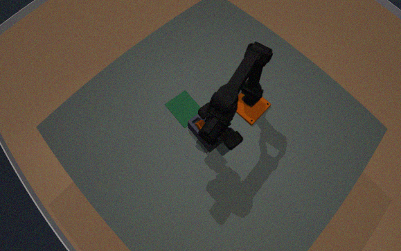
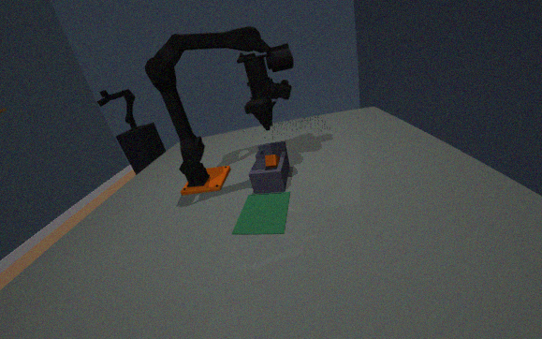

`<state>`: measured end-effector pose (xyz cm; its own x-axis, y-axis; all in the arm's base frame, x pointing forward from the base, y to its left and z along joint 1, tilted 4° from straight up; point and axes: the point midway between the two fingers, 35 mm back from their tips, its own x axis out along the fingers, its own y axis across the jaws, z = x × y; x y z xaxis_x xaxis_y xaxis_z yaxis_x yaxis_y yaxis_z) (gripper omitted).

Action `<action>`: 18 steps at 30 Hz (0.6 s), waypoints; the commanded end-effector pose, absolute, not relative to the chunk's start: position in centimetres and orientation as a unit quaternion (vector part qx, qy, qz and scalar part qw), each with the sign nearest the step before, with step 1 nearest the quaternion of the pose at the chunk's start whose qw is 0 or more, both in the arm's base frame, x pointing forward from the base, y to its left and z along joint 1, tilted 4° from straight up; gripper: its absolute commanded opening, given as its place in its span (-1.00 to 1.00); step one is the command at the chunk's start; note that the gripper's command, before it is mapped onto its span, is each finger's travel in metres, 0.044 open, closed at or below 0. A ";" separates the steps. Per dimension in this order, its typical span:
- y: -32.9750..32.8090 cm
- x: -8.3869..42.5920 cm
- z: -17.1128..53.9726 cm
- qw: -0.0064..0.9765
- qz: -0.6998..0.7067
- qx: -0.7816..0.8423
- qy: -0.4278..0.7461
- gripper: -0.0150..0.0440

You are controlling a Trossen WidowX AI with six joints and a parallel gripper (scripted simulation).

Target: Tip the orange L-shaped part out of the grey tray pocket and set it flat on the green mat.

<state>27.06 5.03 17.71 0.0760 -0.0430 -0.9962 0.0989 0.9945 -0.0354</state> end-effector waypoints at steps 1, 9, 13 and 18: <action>5.0 27.1 17.7 0.733 -0.048 0.021 0.678 0.12; 5.0 27.1 17.7 0.733 -0.048 0.021 0.678 0.12; 5.0 27.1 17.7 0.733 -0.048 0.021 0.678 0.12; 4.9 27.4 15.8 0.733 -0.049 0.020 0.679 0.12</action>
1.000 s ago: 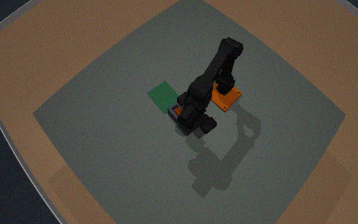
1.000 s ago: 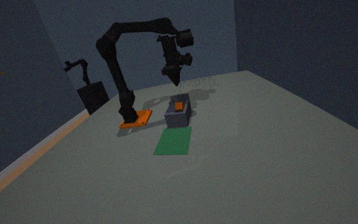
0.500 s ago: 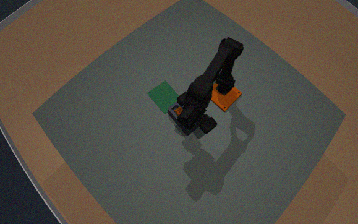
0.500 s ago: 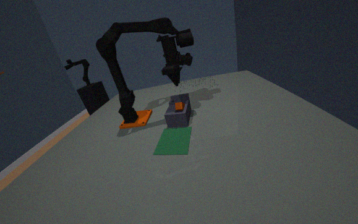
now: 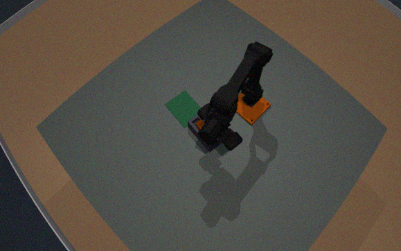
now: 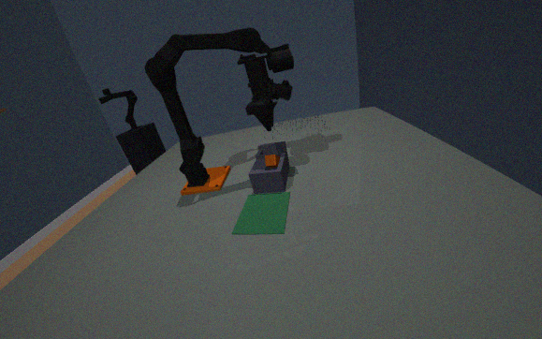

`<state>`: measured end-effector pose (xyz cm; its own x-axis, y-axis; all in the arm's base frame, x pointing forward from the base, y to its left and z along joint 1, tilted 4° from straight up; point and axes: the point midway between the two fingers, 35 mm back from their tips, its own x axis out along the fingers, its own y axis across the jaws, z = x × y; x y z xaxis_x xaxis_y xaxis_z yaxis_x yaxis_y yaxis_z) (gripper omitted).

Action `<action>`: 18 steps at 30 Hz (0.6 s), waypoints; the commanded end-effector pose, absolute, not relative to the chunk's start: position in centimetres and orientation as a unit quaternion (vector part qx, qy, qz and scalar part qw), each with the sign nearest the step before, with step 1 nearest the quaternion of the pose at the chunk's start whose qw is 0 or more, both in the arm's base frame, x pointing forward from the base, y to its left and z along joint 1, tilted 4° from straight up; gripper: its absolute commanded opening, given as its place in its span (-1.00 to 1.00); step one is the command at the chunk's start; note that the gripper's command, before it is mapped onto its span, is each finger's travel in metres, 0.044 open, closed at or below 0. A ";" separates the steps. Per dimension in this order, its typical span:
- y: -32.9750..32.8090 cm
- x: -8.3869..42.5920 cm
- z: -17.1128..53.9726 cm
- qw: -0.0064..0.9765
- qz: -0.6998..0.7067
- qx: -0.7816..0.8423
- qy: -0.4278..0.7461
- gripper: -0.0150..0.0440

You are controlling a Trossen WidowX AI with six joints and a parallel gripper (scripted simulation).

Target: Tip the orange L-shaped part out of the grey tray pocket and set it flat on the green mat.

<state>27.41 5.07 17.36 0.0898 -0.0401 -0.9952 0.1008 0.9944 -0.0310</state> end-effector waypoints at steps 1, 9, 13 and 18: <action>4.9 27.5 14.9 0.732 -0.049 0.019 0.679 0.12; 4.5 27.4 10.6 0.731 -0.049 0.017 0.681 0.12; 4.5 27.4 10.6 0.731 -0.049 0.017 0.681 0.12; 4.5 27.5 10.6 0.731 -0.049 0.017 0.681 0.12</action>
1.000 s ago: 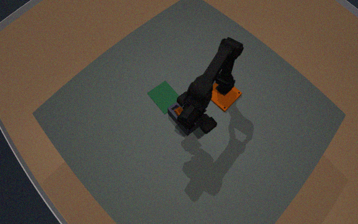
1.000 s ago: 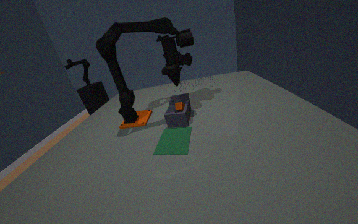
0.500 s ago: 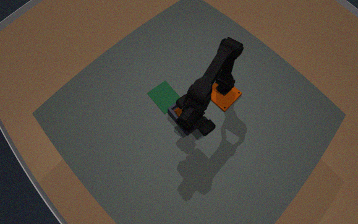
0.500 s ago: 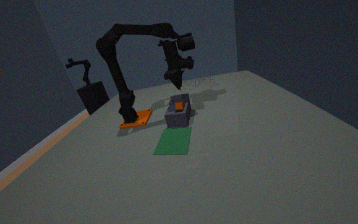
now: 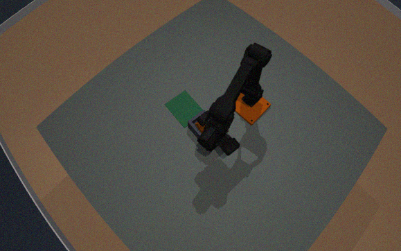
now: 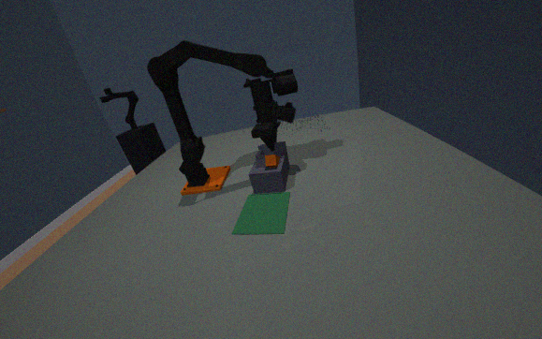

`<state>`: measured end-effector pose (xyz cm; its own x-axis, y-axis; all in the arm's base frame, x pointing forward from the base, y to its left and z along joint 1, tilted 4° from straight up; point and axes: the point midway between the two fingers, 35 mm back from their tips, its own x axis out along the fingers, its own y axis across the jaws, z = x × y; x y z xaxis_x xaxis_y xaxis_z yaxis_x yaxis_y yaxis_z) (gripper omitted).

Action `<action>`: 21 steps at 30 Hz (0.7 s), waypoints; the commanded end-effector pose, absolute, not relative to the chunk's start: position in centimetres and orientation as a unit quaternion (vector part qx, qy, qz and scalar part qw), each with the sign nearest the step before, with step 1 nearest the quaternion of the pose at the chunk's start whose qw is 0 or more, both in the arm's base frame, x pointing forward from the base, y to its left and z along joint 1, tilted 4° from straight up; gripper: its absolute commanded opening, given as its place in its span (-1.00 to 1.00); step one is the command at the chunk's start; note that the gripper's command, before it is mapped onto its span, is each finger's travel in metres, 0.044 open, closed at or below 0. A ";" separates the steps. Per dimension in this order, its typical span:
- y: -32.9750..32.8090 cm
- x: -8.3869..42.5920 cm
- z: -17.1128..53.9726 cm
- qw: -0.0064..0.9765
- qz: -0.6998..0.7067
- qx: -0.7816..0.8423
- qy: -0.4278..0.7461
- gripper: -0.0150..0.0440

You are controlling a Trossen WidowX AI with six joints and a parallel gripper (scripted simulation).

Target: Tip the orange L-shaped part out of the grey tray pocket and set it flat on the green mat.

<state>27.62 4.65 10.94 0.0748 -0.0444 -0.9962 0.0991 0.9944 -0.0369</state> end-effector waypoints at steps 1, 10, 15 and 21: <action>4.5 27.5 10.5 0.731 -0.049 0.017 0.681 0.12; 4.5 27.6 9.1 0.731 -0.049 0.017 0.681 0.12; 4.4 27.7 8.3 0.731 -0.049 0.016 0.681 0.12; 4.4 27.7 7.3 0.731 -0.049 0.016 0.681 0.12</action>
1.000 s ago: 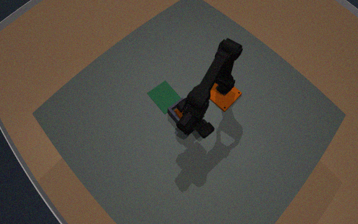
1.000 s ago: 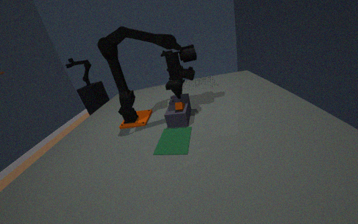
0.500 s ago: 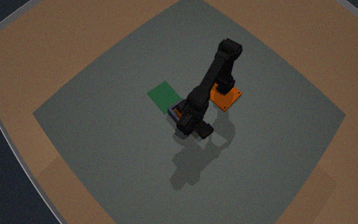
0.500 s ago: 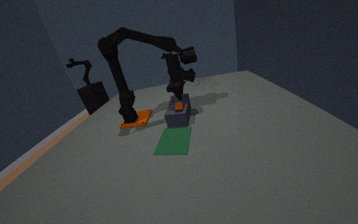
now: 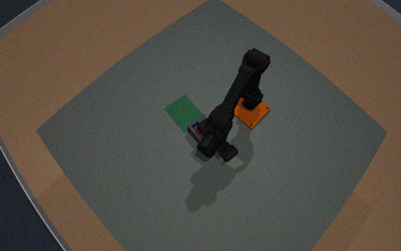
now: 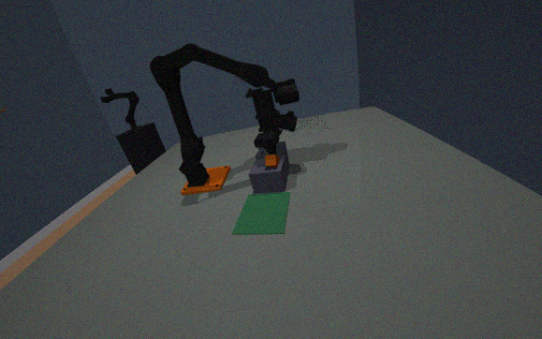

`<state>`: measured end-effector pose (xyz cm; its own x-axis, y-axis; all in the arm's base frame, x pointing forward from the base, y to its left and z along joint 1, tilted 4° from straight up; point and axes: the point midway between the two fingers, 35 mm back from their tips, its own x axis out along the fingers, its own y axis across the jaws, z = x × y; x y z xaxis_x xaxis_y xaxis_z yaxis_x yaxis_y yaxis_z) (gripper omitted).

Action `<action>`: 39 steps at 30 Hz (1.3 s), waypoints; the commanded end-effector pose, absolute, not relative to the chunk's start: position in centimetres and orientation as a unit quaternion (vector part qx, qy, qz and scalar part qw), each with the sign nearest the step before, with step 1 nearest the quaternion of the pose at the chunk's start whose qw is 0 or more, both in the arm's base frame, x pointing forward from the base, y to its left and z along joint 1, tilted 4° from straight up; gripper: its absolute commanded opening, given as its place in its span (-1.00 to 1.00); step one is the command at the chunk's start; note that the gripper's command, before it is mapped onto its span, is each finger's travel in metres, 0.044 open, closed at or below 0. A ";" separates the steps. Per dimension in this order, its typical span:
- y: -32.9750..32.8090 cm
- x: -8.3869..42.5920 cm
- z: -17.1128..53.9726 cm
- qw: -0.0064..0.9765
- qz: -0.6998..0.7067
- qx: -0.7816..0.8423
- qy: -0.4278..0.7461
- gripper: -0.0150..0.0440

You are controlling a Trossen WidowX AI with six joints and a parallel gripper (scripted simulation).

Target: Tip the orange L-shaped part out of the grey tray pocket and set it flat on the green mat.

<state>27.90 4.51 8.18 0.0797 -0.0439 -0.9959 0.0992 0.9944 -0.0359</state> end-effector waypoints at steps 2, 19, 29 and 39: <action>4.4 27.7 7.1 0.731 -0.049 0.016 0.681 0.12; 4.4 27.7 7.0 0.731 -0.049 0.016 0.681 0.12; 4.6 27.9 7.5 0.733 -0.049 0.020 0.678 0.12; 5.6 27.8 9.1 0.731 -0.049 0.017 0.681 0.12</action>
